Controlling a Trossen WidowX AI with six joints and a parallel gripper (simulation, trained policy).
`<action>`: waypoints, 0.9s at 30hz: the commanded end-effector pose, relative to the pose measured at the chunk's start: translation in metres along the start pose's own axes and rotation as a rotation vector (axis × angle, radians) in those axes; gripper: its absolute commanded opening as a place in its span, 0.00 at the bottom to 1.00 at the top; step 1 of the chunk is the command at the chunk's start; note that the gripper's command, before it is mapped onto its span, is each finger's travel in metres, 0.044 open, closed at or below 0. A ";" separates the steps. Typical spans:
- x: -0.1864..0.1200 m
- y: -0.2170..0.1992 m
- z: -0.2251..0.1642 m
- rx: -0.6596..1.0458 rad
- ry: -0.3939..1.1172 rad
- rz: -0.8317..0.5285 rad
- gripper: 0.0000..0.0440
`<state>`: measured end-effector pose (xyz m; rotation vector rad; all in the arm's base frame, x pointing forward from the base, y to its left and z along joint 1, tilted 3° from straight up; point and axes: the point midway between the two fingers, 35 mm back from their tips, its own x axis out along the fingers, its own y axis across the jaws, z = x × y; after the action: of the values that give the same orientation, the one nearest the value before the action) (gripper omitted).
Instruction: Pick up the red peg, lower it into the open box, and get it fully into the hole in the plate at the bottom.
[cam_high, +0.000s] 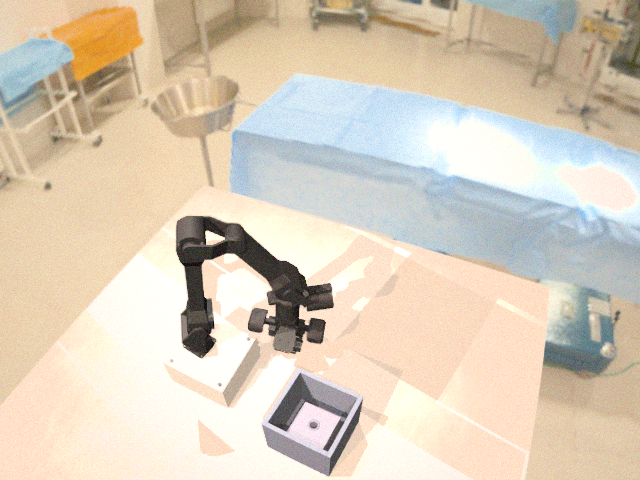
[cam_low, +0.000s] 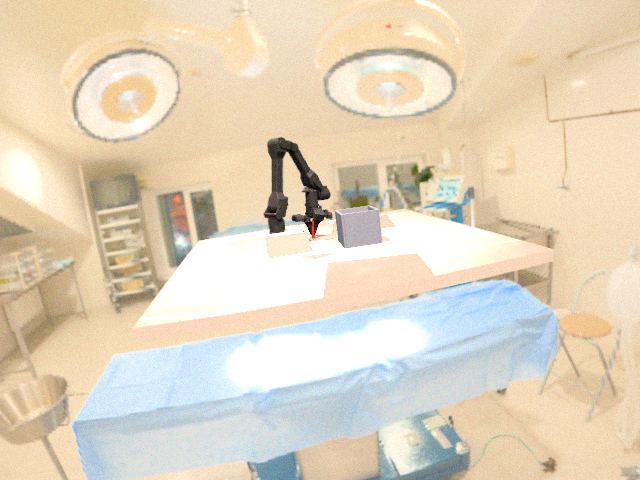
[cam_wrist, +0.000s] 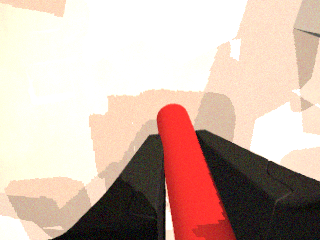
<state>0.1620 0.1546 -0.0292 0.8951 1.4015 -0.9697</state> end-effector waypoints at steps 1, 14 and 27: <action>-0.010 0.006 -0.005 0.013 0.024 0.026 0.00; -0.046 0.028 -0.013 0.034 0.076 0.132 0.00; -0.101 0.056 -0.010 0.023 0.101 0.276 0.00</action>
<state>0.2072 0.1866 0.0525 1.1162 1.3373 -0.7773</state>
